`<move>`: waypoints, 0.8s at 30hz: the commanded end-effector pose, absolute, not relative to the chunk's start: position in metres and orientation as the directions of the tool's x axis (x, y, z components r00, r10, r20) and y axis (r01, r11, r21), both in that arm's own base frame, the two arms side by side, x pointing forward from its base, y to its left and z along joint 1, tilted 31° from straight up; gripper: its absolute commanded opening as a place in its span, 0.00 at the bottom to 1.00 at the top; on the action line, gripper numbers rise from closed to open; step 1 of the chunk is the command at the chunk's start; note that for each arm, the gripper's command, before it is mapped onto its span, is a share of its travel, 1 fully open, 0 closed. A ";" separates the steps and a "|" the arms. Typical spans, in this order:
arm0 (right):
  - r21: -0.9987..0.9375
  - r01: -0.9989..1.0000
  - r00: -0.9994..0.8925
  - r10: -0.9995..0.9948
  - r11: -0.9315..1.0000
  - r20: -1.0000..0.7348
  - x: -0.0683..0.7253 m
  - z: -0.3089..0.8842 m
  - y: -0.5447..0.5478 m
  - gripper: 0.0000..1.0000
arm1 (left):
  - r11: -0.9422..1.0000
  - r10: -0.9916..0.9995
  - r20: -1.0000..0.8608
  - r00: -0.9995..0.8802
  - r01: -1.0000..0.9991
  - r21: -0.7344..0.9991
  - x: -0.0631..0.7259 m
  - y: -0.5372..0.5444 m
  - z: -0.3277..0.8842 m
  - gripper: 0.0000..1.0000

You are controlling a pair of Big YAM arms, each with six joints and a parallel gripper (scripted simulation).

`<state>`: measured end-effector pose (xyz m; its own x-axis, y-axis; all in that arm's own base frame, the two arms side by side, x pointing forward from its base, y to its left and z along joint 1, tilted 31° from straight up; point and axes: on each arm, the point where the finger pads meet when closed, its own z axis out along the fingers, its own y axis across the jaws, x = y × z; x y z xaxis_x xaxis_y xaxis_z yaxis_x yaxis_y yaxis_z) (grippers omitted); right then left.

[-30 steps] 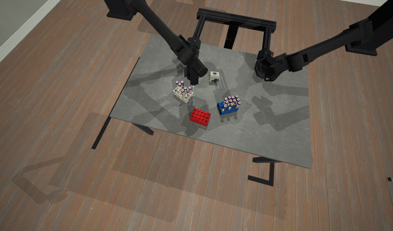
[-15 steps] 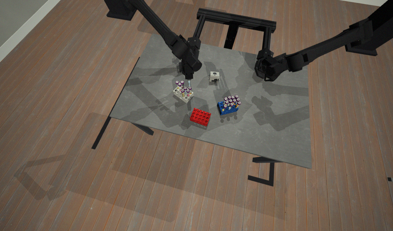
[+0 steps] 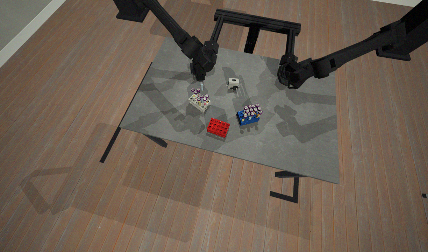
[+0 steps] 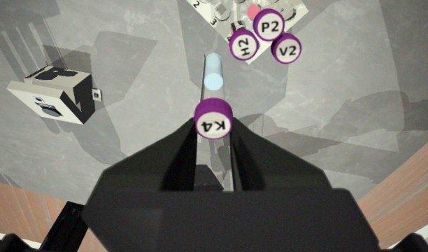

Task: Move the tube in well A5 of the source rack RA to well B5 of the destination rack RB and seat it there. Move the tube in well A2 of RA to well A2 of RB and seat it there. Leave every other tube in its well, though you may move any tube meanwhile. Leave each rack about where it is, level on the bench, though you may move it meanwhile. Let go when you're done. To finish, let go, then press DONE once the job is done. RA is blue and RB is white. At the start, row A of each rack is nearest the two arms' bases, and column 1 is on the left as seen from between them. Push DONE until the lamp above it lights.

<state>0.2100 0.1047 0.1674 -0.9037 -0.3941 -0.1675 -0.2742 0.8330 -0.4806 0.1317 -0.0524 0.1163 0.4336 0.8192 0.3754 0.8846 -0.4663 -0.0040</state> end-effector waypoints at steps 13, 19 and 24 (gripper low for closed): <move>-0.467 -0.261 -0.899 -0.389 0.845 -0.202 0.214 0.189 0.092 0.00 | -0.467 0.826 0.367 0.427 0.884 0.021 0.137 -0.059 0.125 0.30; -0.465 -0.259 -0.898 -0.389 0.847 -0.207 0.219 0.194 0.090 0.00 | -0.467 0.826 0.367 0.427 0.884 0.021 0.137 -0.059 0.125 0.30; -0.469 -0.260 -0.898 -0.390 0.844 -0.203 0.227 0.198 0.088 0.00 | -0.467 0.826 0.367 0.427 0.884 0.021 0.137 -0.059 0.125 0.30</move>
<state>0.2082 0.0774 0.1769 -0.9085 -0.3860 -0.1603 -0.2676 0.8317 -0.4865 0.1317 -0.0524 0.1163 0.4336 0.8192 0.3754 0.8846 -0.4663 -0.0040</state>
